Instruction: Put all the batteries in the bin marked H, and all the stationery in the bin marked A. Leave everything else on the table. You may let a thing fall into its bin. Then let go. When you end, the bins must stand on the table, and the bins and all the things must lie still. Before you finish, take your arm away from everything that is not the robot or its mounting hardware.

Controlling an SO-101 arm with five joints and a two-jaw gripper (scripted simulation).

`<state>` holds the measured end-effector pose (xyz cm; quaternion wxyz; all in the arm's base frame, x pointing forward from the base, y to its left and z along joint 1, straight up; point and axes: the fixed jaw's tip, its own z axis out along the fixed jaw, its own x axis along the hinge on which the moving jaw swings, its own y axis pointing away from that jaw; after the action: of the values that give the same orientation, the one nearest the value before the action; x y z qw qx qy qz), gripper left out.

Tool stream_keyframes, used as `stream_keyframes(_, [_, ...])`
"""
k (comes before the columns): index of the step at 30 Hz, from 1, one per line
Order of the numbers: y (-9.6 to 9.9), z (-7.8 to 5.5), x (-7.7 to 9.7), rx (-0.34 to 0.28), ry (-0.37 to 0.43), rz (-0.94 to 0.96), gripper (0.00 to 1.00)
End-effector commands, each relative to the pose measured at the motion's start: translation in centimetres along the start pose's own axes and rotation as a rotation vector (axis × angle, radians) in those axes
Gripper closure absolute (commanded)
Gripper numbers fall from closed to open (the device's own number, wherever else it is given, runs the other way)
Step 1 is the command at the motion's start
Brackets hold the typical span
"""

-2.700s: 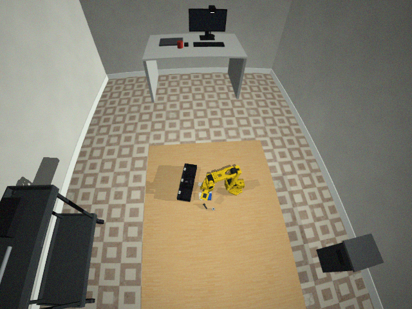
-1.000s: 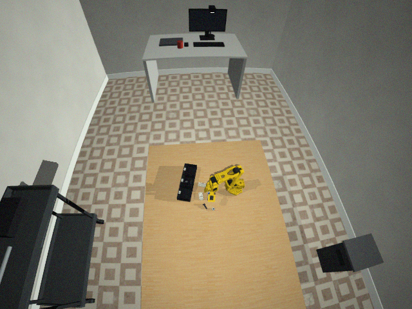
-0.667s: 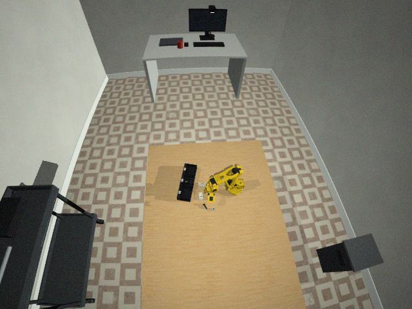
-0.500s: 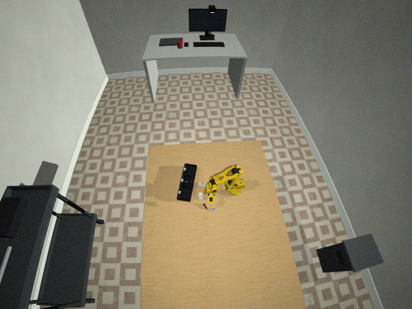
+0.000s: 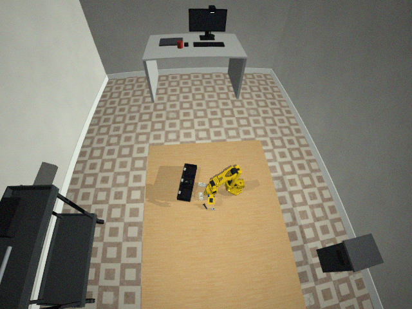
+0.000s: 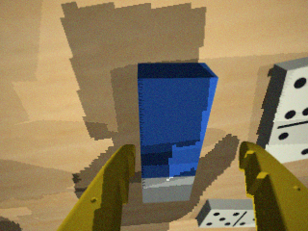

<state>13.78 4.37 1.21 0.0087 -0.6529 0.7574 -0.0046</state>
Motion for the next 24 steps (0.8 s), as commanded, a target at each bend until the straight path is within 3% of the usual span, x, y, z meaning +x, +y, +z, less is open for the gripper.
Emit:
stream_keyframes(1, [-0.19, 0.01, -0.25, 0.017, -0.01, -0.014, 0.73])
stream_keyframes(6, [-0.18, 0.02, -0.25, 0.017, -0.01, -0.014, 0.73])
stream_keyframes(7, [0.09, 0.43, -0.11, -0.01, 0.003, -0.013, 0.73])
stream_keyframes(24, [0.09, 0.43, -0.11, -0.01, 0.003, -0.013, 0.73])
